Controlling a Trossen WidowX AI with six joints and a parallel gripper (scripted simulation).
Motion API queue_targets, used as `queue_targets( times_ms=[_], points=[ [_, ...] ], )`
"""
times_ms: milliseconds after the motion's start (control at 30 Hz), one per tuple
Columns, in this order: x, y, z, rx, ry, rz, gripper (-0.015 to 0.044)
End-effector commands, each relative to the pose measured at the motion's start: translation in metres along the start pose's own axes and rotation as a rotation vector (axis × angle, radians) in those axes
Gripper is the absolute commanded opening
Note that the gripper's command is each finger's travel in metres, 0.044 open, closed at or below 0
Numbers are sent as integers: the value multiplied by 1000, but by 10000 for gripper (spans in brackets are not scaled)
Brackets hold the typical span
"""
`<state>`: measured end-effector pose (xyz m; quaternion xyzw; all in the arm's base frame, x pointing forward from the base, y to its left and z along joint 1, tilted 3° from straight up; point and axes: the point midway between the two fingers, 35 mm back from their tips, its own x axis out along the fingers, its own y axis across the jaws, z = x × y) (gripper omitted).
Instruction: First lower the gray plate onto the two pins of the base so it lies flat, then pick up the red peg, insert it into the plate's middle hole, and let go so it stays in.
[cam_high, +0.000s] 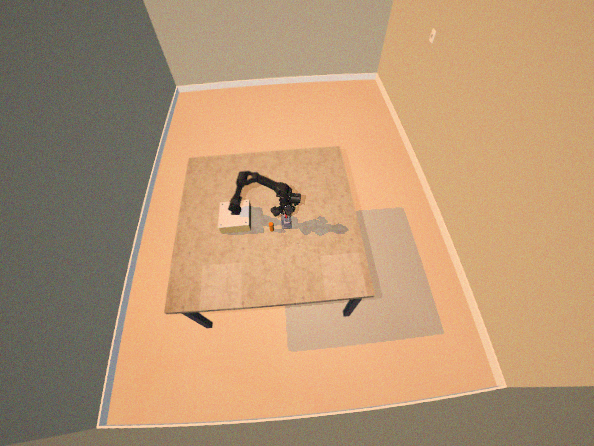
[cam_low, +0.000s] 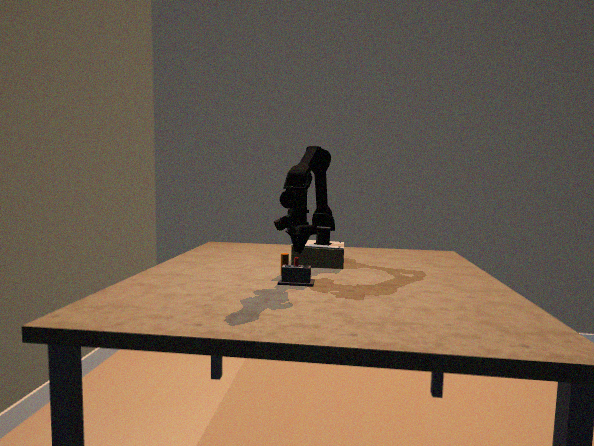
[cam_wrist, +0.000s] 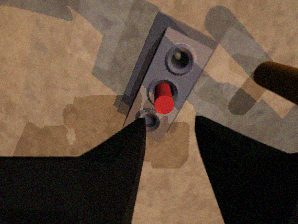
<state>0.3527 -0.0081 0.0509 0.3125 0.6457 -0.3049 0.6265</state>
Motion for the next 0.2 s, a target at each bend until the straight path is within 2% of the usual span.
queue_targets(
  times_ms=[0,167],
  points=[
    [-4,0,0,2,-7,3,150],
    [-5,0,-1,2,-6,3,150]
  ],
)
